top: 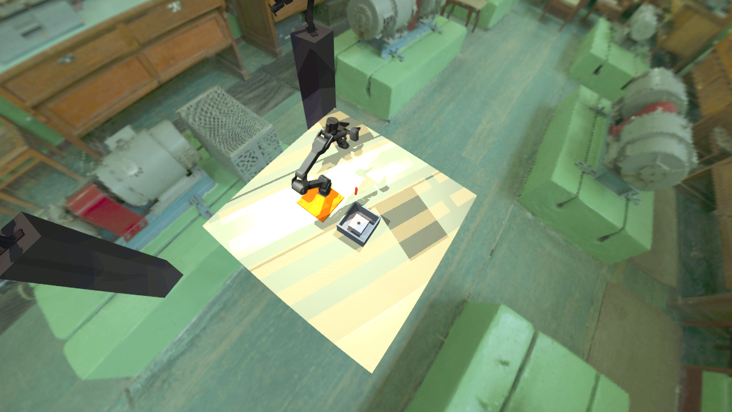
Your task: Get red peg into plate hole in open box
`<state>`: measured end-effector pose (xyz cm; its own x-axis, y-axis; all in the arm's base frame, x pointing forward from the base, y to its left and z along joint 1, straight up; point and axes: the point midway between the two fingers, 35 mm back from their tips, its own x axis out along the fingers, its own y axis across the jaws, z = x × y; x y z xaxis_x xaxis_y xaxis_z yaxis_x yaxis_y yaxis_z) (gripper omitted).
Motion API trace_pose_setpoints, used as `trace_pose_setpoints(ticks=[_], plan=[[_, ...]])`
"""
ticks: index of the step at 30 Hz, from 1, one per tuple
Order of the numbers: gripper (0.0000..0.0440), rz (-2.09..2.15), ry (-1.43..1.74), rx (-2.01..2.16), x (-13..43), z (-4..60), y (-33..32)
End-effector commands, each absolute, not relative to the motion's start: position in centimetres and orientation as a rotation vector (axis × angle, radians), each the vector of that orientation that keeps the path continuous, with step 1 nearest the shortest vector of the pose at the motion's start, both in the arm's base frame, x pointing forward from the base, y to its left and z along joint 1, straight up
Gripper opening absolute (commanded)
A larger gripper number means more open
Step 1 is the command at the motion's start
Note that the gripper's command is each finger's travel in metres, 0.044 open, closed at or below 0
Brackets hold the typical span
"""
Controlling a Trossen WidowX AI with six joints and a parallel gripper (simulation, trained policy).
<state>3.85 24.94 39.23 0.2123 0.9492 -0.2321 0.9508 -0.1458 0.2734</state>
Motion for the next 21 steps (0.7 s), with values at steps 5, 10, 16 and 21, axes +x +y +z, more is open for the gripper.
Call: trace_pose_setpoints(ticks=[5, 10, 16, 21], plan=[[0.0440, 0.016, 1.625, 2.049, 5.6, 37.6, 24.6], [0.0440, -0.010, 1.501, 1.931, 7.4, 35.3, 24.1], [0.0440, -0.069, 1.380, 1.773, 9.4, 32.3, 23.0], [0.0440, -0.135, 1.303, 1.629, 11.1, 29.8, 21.9]])
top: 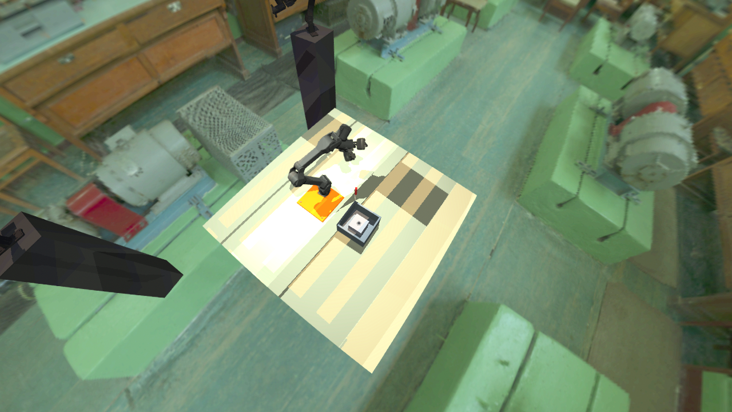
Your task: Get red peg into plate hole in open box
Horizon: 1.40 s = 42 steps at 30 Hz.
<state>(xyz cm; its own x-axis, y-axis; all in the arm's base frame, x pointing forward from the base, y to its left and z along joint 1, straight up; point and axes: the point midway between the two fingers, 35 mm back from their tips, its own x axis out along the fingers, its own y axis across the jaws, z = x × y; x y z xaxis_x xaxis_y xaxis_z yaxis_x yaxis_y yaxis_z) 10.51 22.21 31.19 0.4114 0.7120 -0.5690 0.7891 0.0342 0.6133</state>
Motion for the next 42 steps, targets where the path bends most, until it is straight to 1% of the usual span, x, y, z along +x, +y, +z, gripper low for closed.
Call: trace_pose_setpoints(ticks=[1, 11, 23, 42], plan=[[0.0440, -0.149, 1.290, 1.599, 11.4, 29.3, 21.6], [0.0440, -0.317, 1.229, 1.282, 14.1, 24.1, 18.5], [0.0440, -0.529, 1.303, 0.917, 15.9, 17.4, 14.7], [0.0440, -0.642, 1.365, 0.659, 17.8, 8.9, 12.2]])
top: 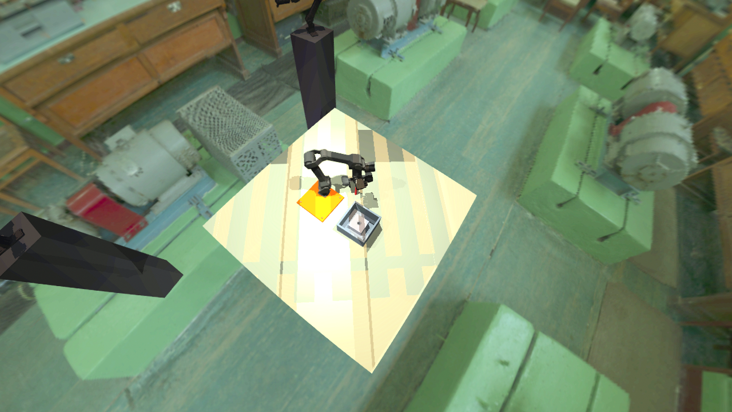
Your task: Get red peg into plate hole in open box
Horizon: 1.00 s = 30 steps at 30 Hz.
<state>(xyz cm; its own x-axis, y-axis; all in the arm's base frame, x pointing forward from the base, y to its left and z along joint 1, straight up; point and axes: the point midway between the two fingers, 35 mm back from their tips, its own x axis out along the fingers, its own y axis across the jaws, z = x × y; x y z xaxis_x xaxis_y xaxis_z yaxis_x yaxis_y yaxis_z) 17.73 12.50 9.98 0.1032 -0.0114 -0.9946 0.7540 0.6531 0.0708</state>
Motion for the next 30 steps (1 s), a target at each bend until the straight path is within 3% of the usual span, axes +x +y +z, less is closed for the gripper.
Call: trace_pose_setpoints(ticks=[1, 8, 24, 30], plan=[[0.0440, -0.642, 1.363, 0.650, 17.9, 8.4, 12.2], [0.0421, -0.642, 1.353, 0.590, 18.3, 5.6, 11.6], [0.0016, -0.717, 1.396, 0.503, 18.2, 3.2, 10.4], [0.0000, -0.707, 1.318, 0.478, 19.5, 5.7, 9.4]])
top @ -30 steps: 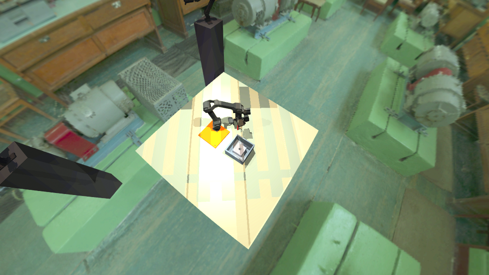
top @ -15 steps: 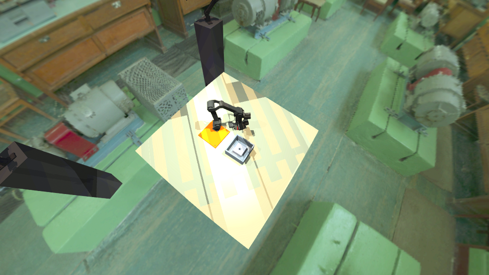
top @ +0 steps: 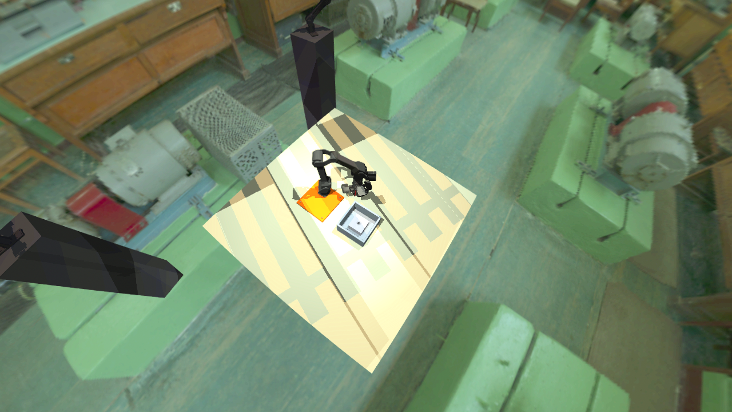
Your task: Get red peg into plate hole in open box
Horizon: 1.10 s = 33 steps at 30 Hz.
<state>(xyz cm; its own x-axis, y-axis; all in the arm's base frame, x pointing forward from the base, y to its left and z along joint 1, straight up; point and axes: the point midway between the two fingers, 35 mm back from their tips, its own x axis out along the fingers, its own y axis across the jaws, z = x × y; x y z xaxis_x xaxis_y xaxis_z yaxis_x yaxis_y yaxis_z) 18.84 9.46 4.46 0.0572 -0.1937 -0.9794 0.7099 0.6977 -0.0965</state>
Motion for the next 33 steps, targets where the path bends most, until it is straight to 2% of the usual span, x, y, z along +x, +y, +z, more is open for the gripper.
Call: trace_pose_setpoints(ticks=[1, 16, 33], plan=[[0.0000, -0.708, 1.309, 0.474, 19.6, 6.2, 9.2], [0.0000, -0.745, 1.133, 0.516, 22.4, 13.5, 6.2], [0.0000, -0.883, 0.987, 0.603, 26.6, 15.9, -0.2]])
